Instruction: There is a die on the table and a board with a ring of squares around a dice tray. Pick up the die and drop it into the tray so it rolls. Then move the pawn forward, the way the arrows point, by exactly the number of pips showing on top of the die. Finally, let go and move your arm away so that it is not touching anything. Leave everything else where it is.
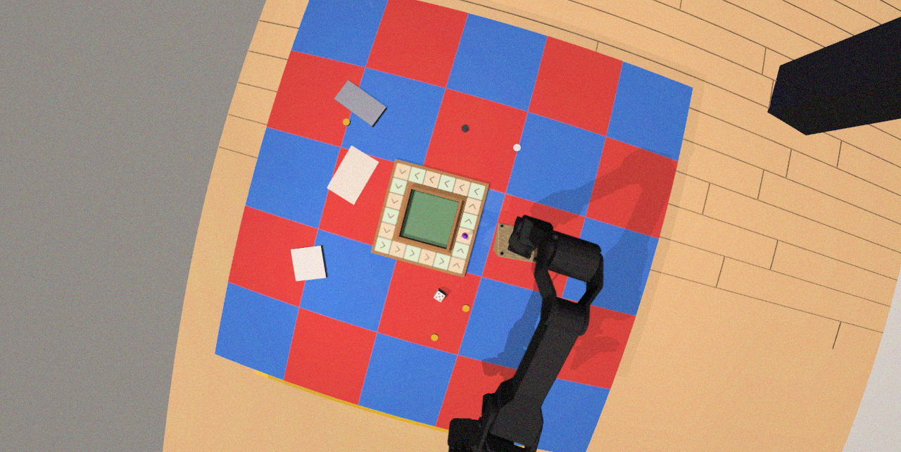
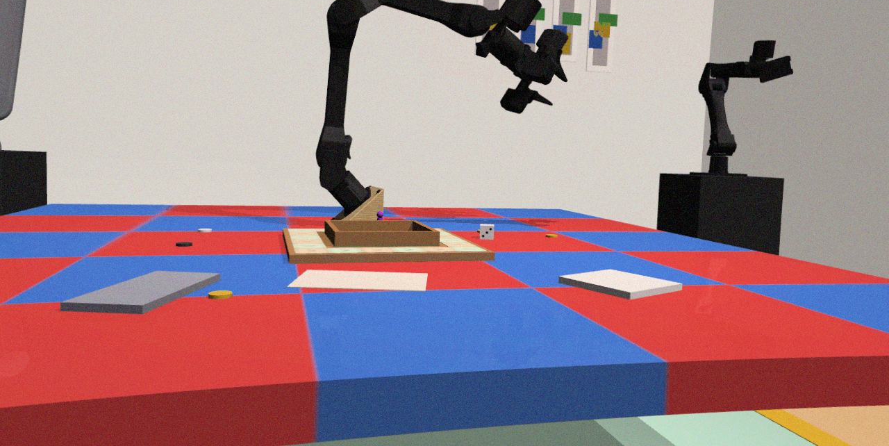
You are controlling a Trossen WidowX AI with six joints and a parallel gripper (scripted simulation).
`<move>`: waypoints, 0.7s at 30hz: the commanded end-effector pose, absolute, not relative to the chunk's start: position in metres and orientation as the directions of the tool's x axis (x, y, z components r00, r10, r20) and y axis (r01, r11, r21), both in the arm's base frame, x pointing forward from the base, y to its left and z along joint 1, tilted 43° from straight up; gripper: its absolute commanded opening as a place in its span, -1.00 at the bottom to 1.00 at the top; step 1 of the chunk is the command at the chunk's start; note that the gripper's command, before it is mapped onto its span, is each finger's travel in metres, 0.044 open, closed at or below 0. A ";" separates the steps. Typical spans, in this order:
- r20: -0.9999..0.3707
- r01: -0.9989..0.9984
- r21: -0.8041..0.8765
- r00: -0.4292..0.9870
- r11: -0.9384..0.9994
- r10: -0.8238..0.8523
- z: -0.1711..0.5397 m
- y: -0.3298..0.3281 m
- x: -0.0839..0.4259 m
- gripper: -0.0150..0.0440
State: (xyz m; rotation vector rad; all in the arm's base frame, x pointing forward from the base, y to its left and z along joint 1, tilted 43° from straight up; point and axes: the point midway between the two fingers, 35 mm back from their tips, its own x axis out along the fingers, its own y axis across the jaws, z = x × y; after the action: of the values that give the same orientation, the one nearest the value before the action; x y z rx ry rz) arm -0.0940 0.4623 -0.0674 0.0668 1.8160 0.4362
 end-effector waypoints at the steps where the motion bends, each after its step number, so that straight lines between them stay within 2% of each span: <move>1: -0.971 -0.127 0.189 -0.170 0.974 0.166 -0.089 0.437 -0.047 0.44; 9: -0.982 0.042 -0.172 0.073 0.984 -0.175 -0.113 0.353 0.059 0.44; 17: -0.799 0.186 -0.539 0.196 0.821 -0.569 -0.100 0.246 0.139 0.44; 21: -0.747 0.201 -0.600 0.204 0.774 -0.632 -0.096 0.227 0.145 0.44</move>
State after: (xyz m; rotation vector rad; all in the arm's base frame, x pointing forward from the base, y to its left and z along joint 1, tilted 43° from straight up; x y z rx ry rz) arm 0.1452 0.2354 -0.0978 -0.3728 1.2616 -0.5861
